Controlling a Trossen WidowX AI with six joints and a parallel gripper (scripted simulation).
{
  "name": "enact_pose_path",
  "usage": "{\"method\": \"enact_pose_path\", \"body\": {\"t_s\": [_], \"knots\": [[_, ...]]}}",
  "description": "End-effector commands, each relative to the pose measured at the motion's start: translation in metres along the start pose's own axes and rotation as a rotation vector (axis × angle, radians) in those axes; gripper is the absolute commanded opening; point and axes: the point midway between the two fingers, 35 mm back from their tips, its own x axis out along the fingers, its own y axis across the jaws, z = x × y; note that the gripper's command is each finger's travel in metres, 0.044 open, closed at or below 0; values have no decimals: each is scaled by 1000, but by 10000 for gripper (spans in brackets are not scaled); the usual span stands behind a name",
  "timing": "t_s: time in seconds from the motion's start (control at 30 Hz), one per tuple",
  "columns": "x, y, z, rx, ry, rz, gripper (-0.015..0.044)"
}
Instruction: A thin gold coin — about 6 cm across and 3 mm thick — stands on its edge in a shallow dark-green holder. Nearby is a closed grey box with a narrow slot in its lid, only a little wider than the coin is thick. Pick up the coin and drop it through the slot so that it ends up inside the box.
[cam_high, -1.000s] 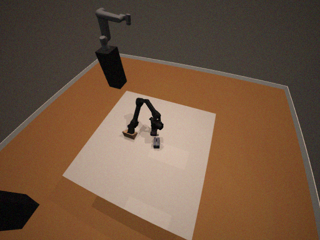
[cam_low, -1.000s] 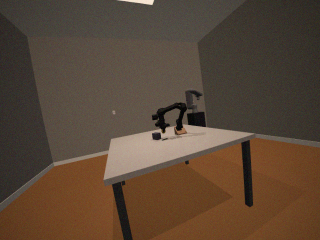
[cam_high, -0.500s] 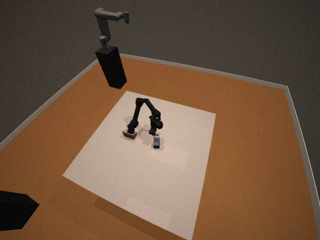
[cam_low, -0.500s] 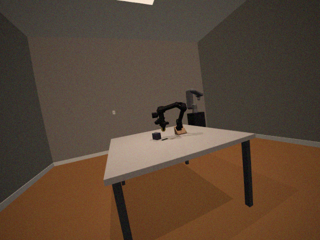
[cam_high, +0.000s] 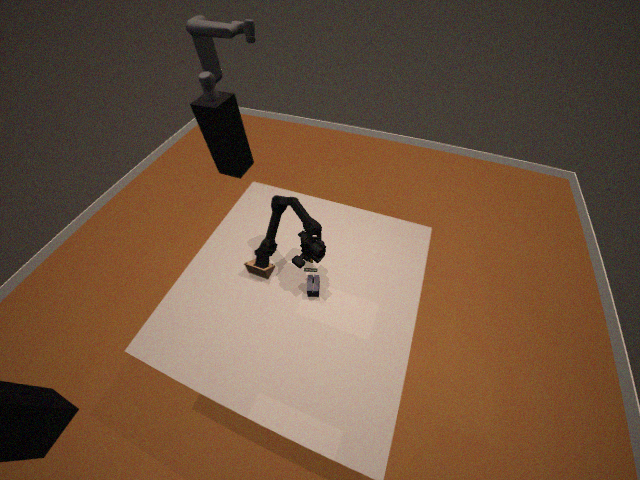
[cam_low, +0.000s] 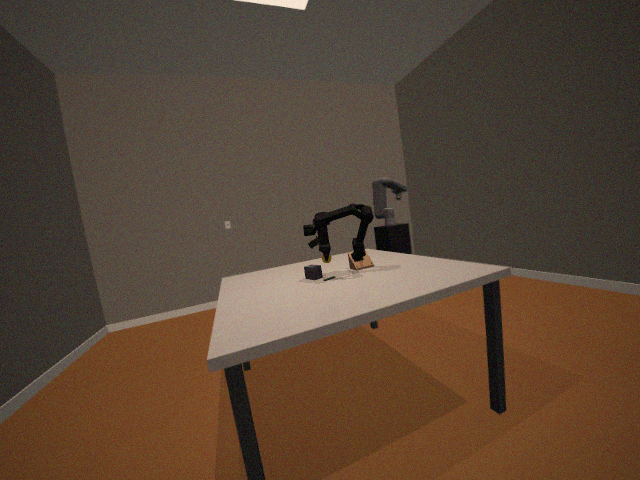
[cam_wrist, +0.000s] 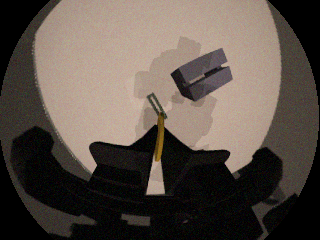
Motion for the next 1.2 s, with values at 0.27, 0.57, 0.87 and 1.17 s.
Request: {"method": "enact_pose_path", "body": {"t_s": [0.27, 0.57, 0.87, 1.17], "knots": [[-1, -1, 1, 412, -2, -6, 0], [-1, -1, 2, 724, -3, -5, 0], [-2, -1, 2, 879, -3, -5, 0], [-3, -9, 16, 879, -5, -6, 0]]}}
